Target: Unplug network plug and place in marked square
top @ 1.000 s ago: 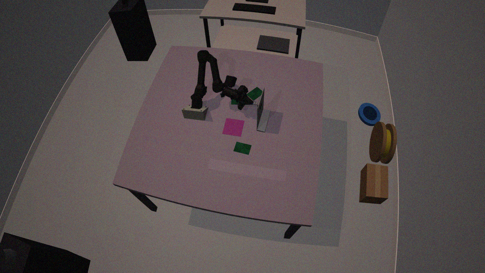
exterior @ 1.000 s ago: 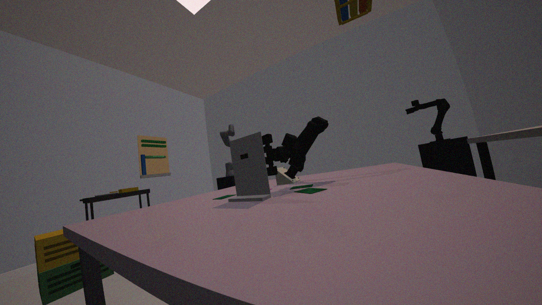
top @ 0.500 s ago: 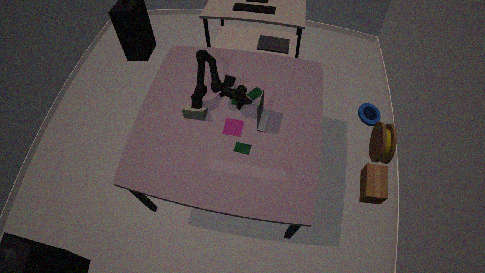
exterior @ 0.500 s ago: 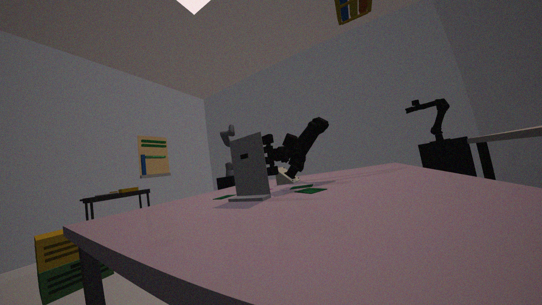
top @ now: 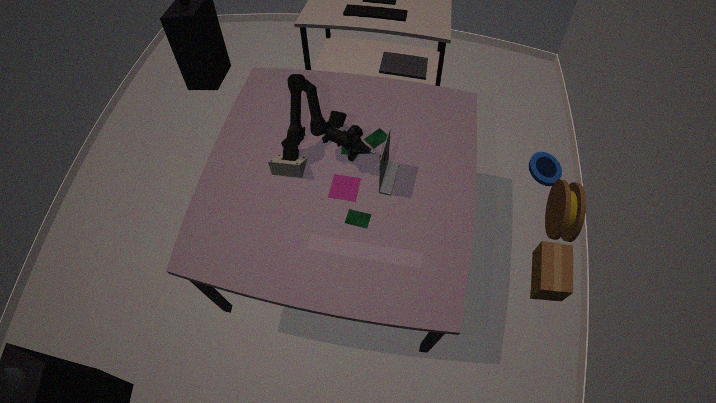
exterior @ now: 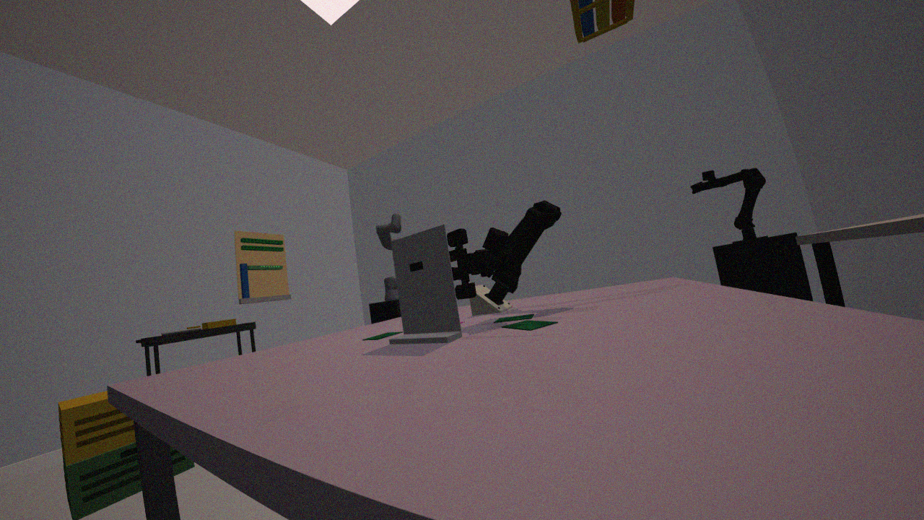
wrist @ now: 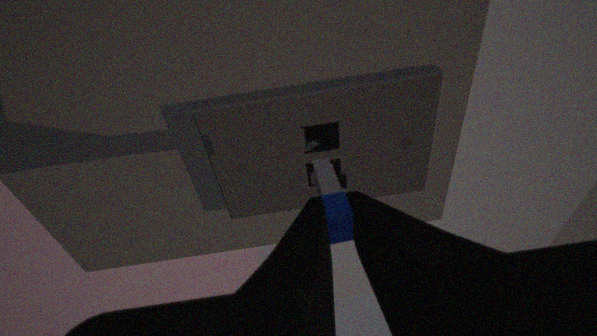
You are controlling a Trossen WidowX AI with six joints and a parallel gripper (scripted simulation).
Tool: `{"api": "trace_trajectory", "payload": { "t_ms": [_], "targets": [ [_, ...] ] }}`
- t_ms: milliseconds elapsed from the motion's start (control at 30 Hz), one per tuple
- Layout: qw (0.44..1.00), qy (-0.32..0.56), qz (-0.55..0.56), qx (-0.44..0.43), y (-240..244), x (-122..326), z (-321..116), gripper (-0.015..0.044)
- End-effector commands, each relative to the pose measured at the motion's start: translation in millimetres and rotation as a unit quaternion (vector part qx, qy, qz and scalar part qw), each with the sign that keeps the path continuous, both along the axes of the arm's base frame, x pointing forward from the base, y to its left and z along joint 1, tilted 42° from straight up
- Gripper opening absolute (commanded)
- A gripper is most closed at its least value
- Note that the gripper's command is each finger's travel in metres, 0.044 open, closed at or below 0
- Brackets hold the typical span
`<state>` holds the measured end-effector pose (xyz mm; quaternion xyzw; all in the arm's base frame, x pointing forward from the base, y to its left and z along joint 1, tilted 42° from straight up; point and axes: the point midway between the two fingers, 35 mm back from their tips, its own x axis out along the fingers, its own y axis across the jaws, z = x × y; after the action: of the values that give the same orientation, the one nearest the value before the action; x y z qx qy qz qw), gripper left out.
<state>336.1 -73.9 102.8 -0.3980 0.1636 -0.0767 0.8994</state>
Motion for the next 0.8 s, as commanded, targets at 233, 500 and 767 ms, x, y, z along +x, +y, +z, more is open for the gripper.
{"api": "trace_trajectory", "payload": {
  "t_ms": [233, 500, 767],
  "targets": [
    [1.000, 0.001, 0.001, 0.002, 1.0, -6.2, -0.3, 0.0000],
    [1.000, 0.001, 0.001, 0.002, 1.4, -9.7, 0.0, 0.0000],
    [1.000, 0.001, 0.001, 0.002, 1.8, -13.0, 0.4, 0.0000]
  ]
}}
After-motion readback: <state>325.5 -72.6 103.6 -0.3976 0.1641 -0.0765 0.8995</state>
